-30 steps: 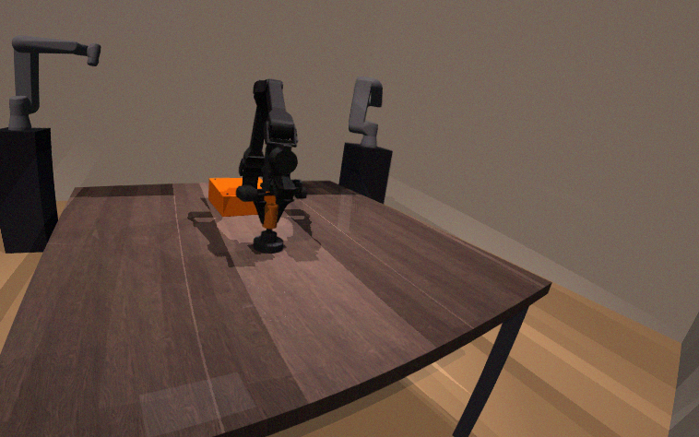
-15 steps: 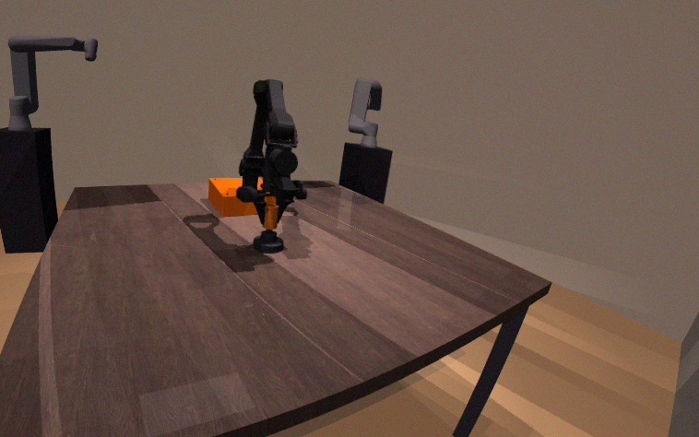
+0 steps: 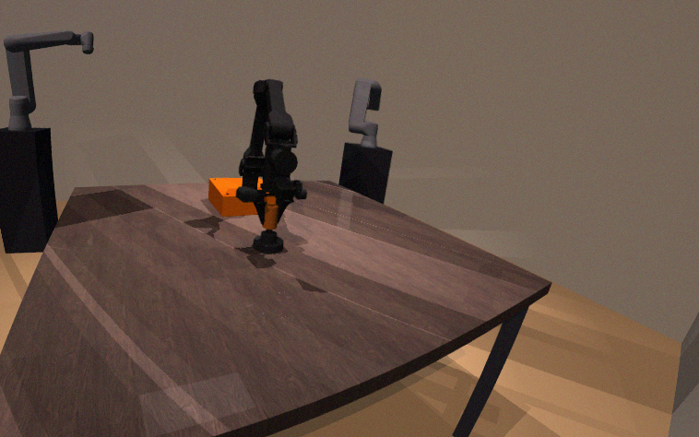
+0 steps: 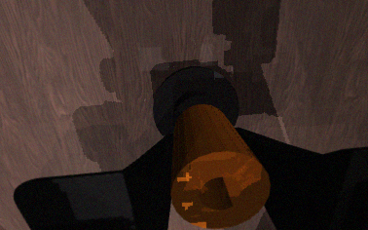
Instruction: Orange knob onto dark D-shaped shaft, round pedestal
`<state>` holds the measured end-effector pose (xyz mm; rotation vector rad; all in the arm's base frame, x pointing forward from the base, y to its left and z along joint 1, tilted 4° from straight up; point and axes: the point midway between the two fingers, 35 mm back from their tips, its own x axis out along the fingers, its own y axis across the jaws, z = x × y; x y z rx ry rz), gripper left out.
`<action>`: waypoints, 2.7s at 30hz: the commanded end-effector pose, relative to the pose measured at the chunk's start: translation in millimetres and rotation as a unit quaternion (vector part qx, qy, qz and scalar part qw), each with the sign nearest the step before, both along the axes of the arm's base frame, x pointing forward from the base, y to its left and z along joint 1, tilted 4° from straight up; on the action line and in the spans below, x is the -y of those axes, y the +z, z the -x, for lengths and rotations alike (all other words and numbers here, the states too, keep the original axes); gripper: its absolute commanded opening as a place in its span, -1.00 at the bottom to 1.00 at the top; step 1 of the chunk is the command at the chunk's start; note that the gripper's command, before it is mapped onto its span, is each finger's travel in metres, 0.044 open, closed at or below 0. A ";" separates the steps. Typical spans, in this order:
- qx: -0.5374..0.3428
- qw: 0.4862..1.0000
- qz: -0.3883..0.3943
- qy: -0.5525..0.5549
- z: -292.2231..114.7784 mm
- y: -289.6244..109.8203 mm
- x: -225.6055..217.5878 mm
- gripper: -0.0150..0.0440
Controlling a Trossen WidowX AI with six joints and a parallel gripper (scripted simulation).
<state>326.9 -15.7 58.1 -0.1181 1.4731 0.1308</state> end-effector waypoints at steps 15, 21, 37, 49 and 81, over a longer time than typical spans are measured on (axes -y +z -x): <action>0.001 0.995 0.010 0.104 -1.3 1.9 0.4 -0.49; 0.001 0.995 0.010 0.104 -0.5 1.4 0.5 -0.49; 0.001 0.995 0.010 0.104 -0.7 0.0 0.7 -0.49; 0.001 0.995 0.010 0.104 -1.2 4.8 0.2 -0.49; 0.003 0.978 0.019 0.207 -1.2 0.1 0.3 -0.49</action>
